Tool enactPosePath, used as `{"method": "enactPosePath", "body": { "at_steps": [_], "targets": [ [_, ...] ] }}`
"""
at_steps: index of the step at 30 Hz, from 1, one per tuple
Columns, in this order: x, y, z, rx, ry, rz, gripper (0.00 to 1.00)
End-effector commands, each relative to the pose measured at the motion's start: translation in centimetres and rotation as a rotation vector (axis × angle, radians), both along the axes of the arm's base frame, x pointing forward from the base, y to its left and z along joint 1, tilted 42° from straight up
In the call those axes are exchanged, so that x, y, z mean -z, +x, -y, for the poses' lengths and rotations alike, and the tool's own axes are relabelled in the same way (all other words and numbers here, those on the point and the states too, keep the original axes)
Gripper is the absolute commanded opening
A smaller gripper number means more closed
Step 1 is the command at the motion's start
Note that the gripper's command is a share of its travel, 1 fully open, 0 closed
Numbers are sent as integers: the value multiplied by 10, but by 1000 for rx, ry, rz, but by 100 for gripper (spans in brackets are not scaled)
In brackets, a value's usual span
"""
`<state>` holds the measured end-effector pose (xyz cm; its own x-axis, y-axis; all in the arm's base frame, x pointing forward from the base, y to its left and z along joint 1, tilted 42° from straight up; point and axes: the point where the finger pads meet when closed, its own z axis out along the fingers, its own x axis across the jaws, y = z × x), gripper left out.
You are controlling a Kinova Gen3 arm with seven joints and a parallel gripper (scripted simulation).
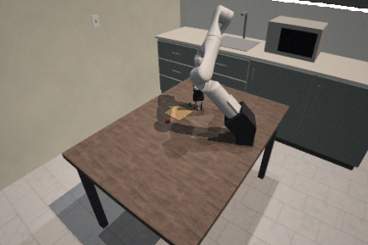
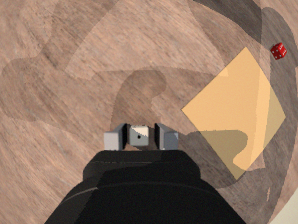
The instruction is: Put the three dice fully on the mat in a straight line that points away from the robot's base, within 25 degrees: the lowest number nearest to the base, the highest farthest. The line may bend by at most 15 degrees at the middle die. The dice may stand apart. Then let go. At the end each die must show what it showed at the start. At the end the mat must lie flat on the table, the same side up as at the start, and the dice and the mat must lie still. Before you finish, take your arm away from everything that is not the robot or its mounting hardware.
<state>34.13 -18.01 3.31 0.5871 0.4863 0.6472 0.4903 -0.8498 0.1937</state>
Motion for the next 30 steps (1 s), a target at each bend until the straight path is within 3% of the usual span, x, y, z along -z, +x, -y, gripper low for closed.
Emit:
{"method": "enactPosePath", "body": {
  "at_steps": [1,17,18,30],
  "targets": [
    [2,1,3,3,-6,-2,70],
    [2,1,3,3,-6,-2,70],
    [2,1,3,3,-6,-2,40],
    [2,1,3,3,-6,-2,40]
  ]
}}
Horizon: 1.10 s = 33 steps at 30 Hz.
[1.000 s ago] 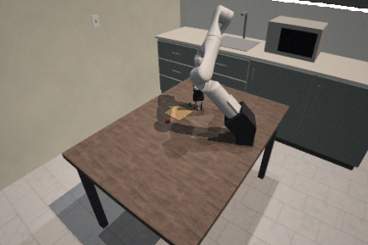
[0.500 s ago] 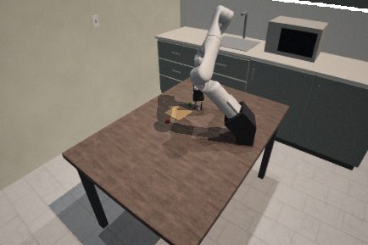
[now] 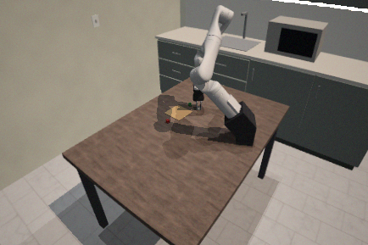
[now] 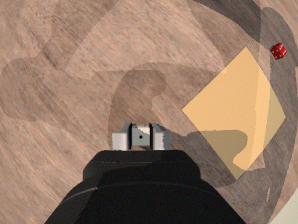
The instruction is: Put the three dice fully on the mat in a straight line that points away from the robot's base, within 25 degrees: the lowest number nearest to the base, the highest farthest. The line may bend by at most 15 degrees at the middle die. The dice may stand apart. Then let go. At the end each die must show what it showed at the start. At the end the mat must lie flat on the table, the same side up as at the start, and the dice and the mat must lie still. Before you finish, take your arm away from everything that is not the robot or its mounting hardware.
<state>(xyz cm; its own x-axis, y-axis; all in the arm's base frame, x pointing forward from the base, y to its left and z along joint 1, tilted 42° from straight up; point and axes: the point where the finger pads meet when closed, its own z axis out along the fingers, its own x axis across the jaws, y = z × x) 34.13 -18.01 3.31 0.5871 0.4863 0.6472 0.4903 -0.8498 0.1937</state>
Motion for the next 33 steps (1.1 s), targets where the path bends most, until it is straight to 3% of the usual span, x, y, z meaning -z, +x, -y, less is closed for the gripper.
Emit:
{"method": "enactPosePath", "body": {
  "at_steps": [1,33],
  "targets": [
    [2,1,3,3,-6,-2,40],
    [-4,-1,2,0,-2,6,40]
  ]
}}
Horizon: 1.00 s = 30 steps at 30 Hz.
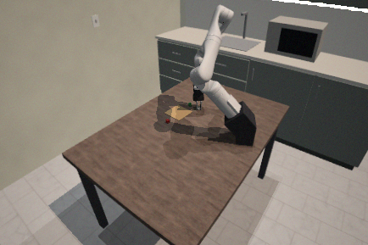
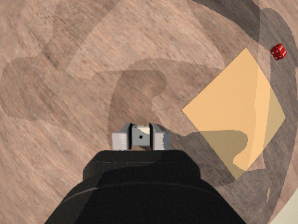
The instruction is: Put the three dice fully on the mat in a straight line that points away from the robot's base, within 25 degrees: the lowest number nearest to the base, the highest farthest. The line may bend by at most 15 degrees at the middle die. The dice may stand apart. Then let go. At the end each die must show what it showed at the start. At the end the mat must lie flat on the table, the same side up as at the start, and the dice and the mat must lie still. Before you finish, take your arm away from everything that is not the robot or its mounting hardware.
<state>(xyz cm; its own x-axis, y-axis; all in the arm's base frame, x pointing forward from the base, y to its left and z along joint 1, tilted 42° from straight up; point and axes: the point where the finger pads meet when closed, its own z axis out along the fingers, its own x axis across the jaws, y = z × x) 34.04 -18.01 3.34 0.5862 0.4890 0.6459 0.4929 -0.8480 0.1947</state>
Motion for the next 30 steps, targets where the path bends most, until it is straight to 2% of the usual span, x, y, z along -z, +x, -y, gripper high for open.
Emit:
{"method": "enactPosePath", "body": {
  "at_steps": [1,12,30],
  "targets": [
    [-4,0,2,3,-1,7,40],
    [-12,-11,3,2,2,2,40],
    [-41,-37,13,2,-5,-4,40]
  ]
}}
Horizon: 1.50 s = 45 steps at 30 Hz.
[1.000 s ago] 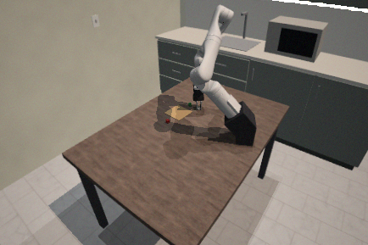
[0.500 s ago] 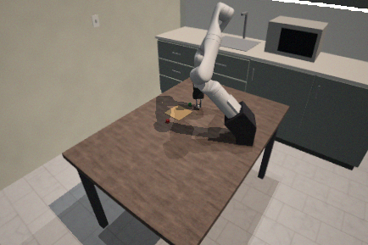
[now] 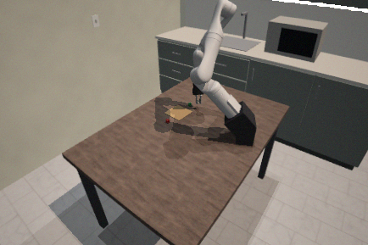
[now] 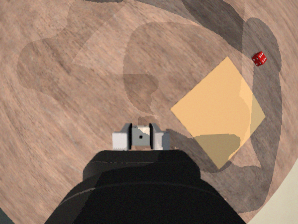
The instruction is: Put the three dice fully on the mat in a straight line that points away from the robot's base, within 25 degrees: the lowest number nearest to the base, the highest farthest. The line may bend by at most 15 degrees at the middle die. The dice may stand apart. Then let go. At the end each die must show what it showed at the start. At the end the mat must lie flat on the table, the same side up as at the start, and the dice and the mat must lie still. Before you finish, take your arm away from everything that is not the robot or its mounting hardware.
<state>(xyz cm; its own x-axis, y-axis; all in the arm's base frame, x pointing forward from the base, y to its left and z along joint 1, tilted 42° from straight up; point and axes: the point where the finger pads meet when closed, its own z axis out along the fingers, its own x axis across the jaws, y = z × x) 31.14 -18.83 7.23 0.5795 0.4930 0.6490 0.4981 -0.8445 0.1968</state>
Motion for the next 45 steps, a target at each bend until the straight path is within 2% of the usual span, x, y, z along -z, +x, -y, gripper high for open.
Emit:
{"method": "enactPosePath", "body": {
  "at_steps": [1,13,37,39,42,45],
  "targets": [
    [-4,-10,6,9,-5,-8,40],
    [-28,-29,13,11,-5,-7,40],
    [-35,-33,14,11,-1,0,40],
    [-41,-29,5,-28,-31,11,40],
    [-59,-17,-14,-152,-158,47,40],
    [-70,-11,-29,-232,-230,70,40]
  ]
}}
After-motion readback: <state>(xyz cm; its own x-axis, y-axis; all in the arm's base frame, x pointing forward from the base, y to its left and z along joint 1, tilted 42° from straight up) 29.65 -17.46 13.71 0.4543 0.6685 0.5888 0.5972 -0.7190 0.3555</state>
